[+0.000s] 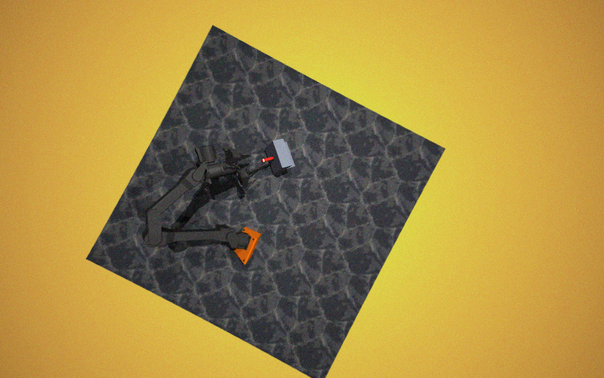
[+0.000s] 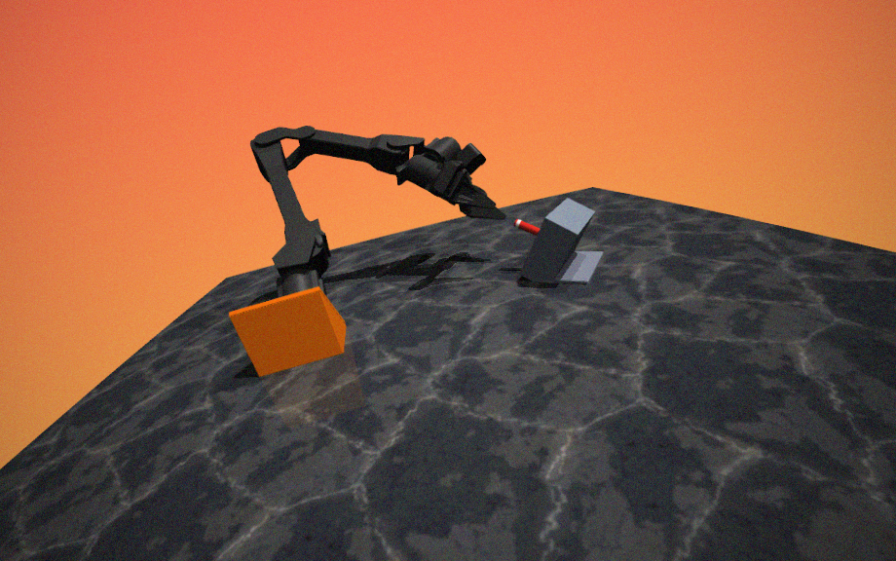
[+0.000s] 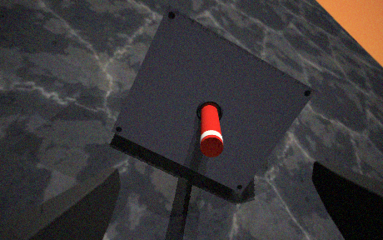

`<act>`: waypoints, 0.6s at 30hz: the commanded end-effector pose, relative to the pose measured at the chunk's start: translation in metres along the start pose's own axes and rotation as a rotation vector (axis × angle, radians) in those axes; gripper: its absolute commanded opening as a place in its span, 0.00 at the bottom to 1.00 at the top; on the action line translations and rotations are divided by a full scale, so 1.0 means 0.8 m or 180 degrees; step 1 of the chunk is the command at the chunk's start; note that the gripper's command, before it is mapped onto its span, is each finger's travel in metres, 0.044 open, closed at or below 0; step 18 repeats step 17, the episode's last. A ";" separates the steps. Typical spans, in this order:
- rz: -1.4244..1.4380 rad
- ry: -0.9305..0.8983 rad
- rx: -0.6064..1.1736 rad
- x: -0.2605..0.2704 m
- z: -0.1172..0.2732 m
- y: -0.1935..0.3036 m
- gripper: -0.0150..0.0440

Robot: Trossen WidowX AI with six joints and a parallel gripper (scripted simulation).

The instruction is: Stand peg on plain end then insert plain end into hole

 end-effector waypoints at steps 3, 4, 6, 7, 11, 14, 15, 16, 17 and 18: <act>-0.0018 -0.0011 -0.0031 0.000 0.014 -0.001 1.00; -0.0018 -0.0011 -0.0031 0.000 0.015 -0.001 1.00; -0.0018 -0.0011 -0.0031 0.000 0.019 0.000 1.00; -0.0017 -0.0011 -0.0031 0.000 0.020 0.000 1.00; -0.0017 -0.0010 -0.0030 0.000 0.025 0.001 1.00; -0.0017 -0.0010 -0.0030 -0.001 0.032 0.000 1.00; -0.0016 -0.0010 -0.0030 -0.001 0.034 0.000 1.00; -0.0016 -0.0010 -0.0030 -0.001 0.037 0.000 1.00; -0.0016 -0.0010 -0.0030 -0.002 0.039 0.000 1.00; -0.0016 -0.0010 -0.0030 -0.002 0.039 0.000 1.00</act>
Point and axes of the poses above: the point midway between the two fingers, 35 mm back from their tips, its own z axis back along the fingers, its own x axis across the jaws, y = z × x, the point moved 5 cm from there along z, back along the fingers, and after that the axes turned 3 degrees about -z, right-handed, at the moved point
